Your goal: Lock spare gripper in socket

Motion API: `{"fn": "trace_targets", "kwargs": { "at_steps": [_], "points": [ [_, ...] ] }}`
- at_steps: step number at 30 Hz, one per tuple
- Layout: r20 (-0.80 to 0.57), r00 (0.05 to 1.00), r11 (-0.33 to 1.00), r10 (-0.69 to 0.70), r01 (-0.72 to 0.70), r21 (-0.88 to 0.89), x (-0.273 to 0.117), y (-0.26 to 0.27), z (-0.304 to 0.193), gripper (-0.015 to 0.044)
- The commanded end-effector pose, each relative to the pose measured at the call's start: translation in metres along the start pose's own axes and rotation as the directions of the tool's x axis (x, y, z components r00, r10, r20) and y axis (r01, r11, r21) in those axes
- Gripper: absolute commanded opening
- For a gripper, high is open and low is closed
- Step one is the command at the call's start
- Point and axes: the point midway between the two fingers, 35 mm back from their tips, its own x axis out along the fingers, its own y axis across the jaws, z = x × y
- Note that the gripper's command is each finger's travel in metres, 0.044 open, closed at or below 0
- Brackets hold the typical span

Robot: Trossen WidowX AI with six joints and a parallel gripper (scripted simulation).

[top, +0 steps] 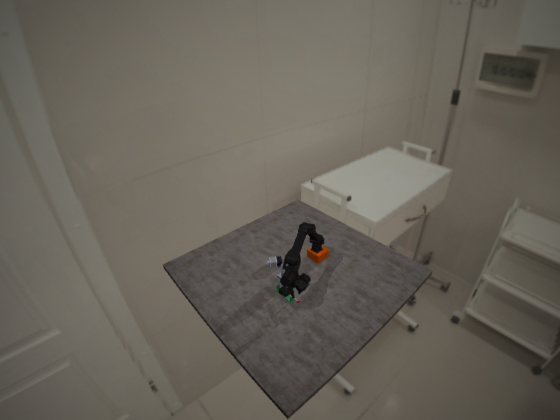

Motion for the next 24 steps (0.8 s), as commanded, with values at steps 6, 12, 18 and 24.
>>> {"fn": "trace_targets", "kwargs": {
  "at_steps": [6,12,18,24],
  "points": [
    [0.000,1.000,1.000,0.000,0.000,0.000,-0.008,0.000,0.001,0.0279],
    [-0.031,0.999,1.000,-0.011,0.011,-0.002,-0.042,-0.002,-0.026,0.0226],
    [-0.064,0.998,1.000,-0.018,0.017,-0.005,-0.075,0.001,-0.054,0.0180],
    [-0.064,0.998,1.000,-0.018,0.017,-0.005,-0.075,0.001,-0.054,0.0180]
  ]
}}
